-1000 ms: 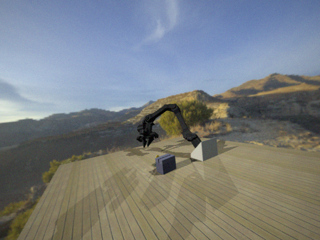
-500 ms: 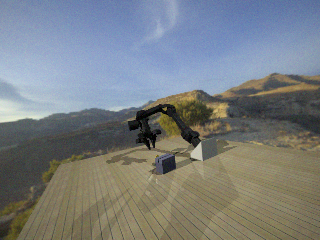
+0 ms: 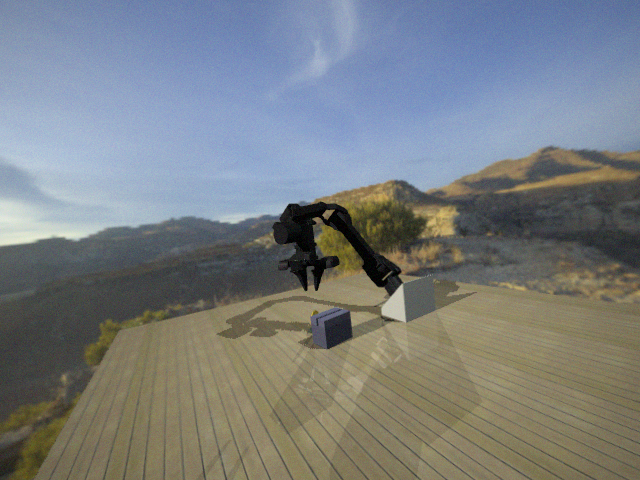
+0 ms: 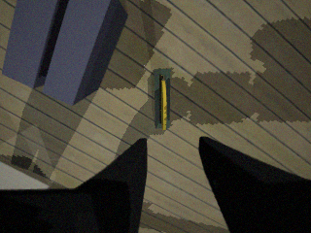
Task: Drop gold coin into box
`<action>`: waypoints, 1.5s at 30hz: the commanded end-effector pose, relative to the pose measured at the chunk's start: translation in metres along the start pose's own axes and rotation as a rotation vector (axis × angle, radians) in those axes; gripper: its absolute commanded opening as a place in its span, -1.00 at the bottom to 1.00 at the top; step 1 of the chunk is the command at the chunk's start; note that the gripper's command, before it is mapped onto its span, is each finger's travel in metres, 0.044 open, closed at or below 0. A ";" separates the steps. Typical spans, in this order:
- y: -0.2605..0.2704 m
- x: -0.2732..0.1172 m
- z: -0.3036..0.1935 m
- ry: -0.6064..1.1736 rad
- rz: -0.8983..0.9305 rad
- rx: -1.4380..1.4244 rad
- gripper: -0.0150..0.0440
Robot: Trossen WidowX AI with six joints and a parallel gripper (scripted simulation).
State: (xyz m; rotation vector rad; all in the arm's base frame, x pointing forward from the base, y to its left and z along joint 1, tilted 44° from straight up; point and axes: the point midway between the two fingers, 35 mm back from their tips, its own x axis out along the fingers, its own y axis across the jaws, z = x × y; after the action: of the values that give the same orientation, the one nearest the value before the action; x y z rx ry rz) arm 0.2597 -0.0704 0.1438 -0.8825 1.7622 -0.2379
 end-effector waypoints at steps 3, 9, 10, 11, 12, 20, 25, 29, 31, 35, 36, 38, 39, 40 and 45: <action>0.000 0.031 0.000 0.005 -0.015 0.003 0.05; 0.000 0.043 -0.001 0.005 -0.016 0.003 0.05; 0.000 0.047 -0.001 0.006 -0.016 0.003 0.05; 0.000 0.048 -0.001 0.006 -0.016 0.003 0.05; 0.000 0.048 -0.001 0.006 -0.016 0.003 0.05; -0.001 0.058 0.000 0.005 -0.015 0.003 0.05; -0.001 0.066 0.000 0.004 -0.015 0.003 0.05; -0.001 0.073 0.000 0.004 -0.015 0.003 0.05; -0.001 0.076 0.000 0.004 -0.015 0.003 0.05; -0.001 0.082 0.000 0.004 -0.015 0.003 0.05; -0.002 0.084 0.000 0.004 -0.016 0.003 0.05; -0.002 0.087 0.000 0.004 -0.016 0.003 0.05; -0.002 0.089 0.000 0.004 -0.016 0.003 0.05; -0.002 0.090 0.000 0.005 -0.016 0.003 0.05; -0.002 0.098 -0.001 0.005 -0.017 0.003 0.05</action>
State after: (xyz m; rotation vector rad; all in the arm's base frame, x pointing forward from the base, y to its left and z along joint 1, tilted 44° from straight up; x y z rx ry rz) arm 0.2485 -0.1332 0.0757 -0.8871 1.7565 -0.2542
